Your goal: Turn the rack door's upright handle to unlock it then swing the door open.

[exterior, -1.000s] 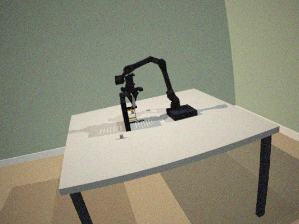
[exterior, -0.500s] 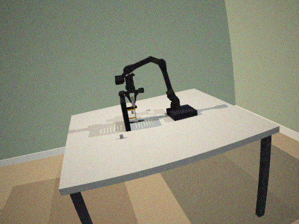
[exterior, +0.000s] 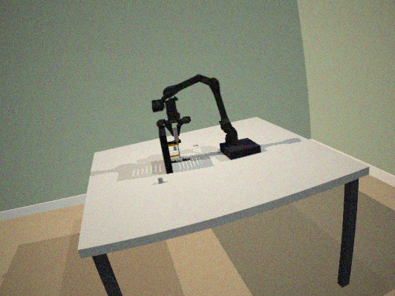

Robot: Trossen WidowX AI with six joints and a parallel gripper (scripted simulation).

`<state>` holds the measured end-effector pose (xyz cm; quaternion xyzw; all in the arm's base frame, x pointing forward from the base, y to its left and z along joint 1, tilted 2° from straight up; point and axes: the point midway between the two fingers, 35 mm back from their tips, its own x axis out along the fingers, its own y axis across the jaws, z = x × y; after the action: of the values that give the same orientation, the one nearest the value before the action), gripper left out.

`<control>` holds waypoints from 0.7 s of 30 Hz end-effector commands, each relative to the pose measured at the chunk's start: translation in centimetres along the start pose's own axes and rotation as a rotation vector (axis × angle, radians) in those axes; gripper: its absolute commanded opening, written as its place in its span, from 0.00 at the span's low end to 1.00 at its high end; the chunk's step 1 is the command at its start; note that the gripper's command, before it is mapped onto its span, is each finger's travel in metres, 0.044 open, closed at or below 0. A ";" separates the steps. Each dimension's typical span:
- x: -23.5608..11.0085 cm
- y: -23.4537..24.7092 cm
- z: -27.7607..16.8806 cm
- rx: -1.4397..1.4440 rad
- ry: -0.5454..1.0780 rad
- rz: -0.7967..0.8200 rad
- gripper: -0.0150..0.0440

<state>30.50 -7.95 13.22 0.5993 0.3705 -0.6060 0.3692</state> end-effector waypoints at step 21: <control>0.0 0.0 -0.1 -0.497 0.006 0.001 0.76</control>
<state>30.53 -8.06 13.26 0.5321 0.4639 -0.5355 0.4636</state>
